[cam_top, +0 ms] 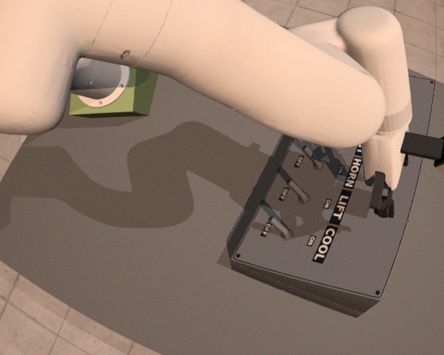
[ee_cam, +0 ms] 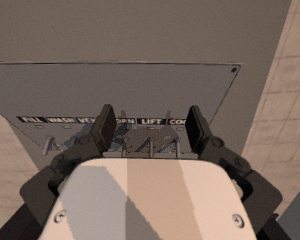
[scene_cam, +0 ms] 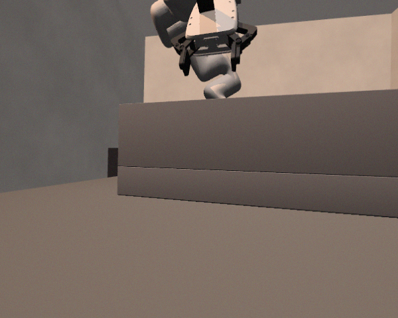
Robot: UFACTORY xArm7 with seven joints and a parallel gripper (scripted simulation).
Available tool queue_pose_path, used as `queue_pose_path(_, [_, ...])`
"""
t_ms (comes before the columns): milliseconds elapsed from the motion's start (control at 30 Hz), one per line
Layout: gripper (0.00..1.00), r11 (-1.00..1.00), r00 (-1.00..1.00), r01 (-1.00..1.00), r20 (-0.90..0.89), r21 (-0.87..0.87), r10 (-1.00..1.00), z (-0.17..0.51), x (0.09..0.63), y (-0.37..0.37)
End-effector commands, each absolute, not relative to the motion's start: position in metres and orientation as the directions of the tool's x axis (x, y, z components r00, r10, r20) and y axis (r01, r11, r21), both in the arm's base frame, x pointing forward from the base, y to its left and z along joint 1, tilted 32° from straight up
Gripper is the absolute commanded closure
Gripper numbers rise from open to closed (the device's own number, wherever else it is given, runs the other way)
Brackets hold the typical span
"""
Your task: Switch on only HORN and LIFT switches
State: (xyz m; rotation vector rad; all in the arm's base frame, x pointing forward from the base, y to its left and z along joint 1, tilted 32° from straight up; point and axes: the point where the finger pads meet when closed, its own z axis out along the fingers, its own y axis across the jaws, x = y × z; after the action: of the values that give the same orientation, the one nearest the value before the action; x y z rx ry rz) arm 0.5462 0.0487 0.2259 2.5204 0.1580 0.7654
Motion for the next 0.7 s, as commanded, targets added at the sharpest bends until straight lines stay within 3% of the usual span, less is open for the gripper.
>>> queue_pose_path(0, [0.00, -0.870, 0.833, -0.032, 0.494, 0.491, 0.249, 0.228, 0.547, 0.050])
queue_pose_path(667, [0.00, -0.870, 0.833, -0.032, 0.494, 0.491, 0.249, 0.234, 0.546, 0.039])
